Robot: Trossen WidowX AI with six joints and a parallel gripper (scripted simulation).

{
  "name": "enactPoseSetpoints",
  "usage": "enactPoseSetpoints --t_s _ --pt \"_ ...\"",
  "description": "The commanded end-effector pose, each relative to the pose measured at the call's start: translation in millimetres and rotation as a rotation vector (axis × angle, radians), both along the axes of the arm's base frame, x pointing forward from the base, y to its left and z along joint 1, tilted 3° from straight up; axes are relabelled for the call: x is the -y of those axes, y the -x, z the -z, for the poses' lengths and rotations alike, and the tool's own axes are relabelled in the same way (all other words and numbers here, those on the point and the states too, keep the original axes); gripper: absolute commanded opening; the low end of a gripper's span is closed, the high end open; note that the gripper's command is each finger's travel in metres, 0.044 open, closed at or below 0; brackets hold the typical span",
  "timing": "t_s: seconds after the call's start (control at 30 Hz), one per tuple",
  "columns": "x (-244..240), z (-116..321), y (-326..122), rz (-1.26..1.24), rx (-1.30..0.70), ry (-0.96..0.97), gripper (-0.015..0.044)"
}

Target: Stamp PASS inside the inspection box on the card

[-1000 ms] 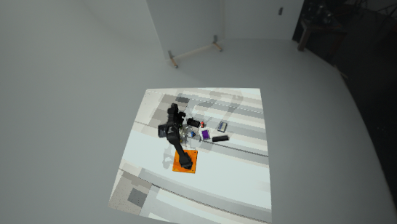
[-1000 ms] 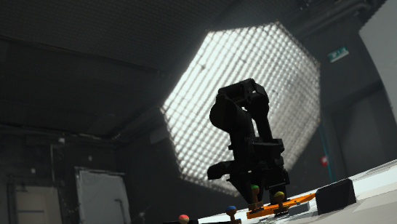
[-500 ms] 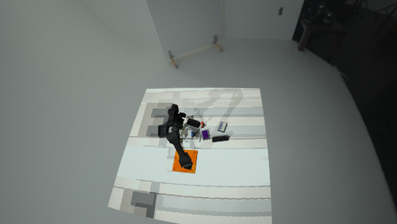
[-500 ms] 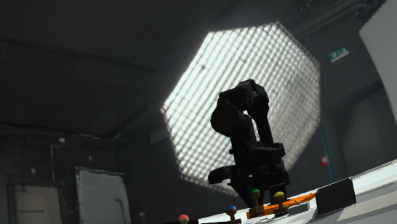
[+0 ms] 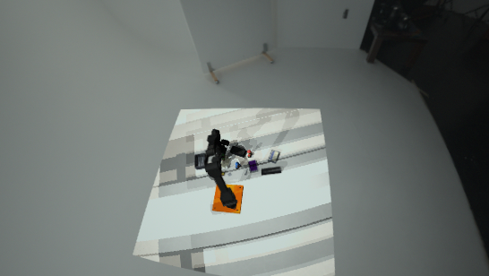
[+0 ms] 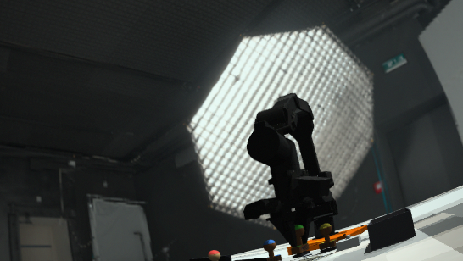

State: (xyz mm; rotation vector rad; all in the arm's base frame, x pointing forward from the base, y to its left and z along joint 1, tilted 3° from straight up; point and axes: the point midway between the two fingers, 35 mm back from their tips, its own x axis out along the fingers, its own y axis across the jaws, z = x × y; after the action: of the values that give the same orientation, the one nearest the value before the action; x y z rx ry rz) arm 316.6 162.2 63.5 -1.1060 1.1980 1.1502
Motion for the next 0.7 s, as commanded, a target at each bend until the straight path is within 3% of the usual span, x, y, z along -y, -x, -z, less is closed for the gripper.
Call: enactPoseSetpoints --t_s 0.0,0.67 --pt "-0.3 3.5 0.9 -0.002 -0.003 -0.002 0.0000" --pt "-0.4 15.0 2.0 -0.002 -0.002 -0.004 0.0000"
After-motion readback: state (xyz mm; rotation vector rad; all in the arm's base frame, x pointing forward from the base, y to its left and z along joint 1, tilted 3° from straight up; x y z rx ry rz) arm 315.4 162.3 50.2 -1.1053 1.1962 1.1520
